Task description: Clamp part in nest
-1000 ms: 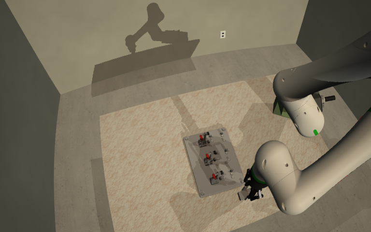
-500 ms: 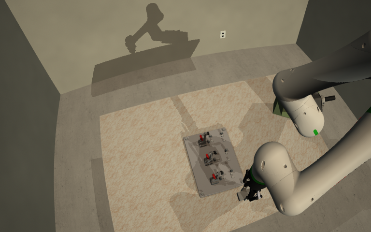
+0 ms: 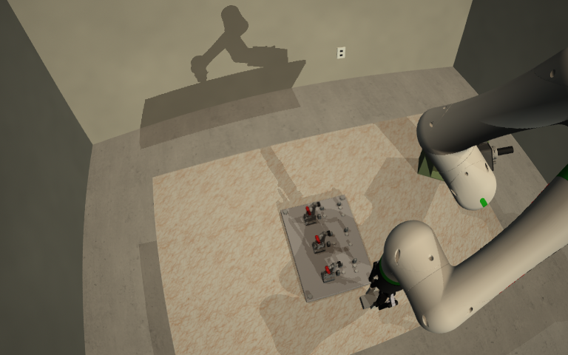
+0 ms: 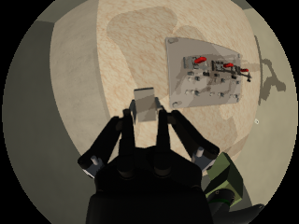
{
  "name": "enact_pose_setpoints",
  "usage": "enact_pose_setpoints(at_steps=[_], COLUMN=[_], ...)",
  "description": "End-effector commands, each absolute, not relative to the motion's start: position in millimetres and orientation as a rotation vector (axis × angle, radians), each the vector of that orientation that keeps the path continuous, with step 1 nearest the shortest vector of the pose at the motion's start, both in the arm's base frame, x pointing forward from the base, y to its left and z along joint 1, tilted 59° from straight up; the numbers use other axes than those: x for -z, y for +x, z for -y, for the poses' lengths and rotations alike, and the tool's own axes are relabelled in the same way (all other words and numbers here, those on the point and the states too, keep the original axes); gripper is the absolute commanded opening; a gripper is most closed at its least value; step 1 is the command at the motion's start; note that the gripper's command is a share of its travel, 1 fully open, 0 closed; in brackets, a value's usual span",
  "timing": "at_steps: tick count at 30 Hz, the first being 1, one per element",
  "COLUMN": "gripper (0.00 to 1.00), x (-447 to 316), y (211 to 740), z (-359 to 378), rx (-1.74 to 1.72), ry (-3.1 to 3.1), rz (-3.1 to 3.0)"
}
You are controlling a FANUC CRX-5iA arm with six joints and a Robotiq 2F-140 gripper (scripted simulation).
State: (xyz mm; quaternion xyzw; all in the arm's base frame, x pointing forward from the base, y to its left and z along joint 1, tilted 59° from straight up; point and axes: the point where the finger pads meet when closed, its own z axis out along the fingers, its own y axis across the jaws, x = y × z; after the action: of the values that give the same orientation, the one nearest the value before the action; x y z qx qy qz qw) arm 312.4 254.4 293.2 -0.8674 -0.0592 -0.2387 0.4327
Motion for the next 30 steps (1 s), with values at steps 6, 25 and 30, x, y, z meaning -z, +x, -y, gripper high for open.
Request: enact_pose_setpoints(at_steps=[6,25,30], gripper=[0.00,0.00,0.00], x=[-291.9,-290.7,-290.7], y=[319.5,325.0,325.1], z=[-259.5,-263.6,-263.7], rx=[0.595,0.595,0.595], ry=[-2.161,-2.161,-2.161], rz=[0.147,0.147,0.147])
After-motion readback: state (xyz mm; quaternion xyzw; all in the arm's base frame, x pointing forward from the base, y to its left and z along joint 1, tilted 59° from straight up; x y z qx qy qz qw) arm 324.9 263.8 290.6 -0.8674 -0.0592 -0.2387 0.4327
